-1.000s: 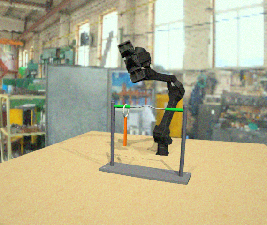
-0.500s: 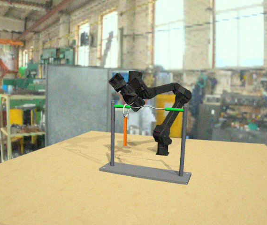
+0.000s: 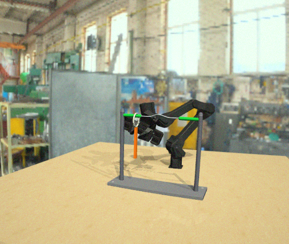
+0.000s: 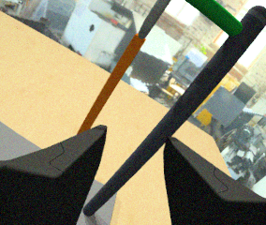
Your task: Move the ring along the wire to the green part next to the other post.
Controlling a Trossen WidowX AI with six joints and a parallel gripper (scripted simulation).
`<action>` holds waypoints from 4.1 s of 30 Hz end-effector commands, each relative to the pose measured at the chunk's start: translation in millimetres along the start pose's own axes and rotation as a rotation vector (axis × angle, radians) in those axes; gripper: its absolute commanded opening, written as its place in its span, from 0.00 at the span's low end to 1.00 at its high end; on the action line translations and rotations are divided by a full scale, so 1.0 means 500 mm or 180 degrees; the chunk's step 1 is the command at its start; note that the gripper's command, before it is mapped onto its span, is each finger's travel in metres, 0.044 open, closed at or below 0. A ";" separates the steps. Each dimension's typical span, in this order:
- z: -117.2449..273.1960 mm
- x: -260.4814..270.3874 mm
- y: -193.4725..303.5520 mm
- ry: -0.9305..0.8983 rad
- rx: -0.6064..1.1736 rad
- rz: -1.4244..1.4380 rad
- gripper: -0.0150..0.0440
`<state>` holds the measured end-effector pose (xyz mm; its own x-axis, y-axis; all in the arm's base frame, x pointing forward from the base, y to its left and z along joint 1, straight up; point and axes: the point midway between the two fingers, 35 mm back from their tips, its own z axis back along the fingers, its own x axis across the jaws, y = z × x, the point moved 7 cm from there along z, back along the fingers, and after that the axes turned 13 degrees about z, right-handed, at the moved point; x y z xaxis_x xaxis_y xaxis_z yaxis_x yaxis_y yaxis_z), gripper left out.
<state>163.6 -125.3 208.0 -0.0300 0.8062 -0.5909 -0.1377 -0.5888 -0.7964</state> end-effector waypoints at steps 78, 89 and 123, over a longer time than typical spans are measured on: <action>-0.163 0.103 0.049 0.0020 0.0112 -0.1290 0.53; -0.183 0.108 0.051 0.0022 0.0107 -0.1292 0.53; -0.183 0.109 0.051 0.0011 0.0109 -0.1283 0.00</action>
<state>249.1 -101.7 143.7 0.0364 0.9719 -0.2325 -0.1705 -0.2232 -0.9597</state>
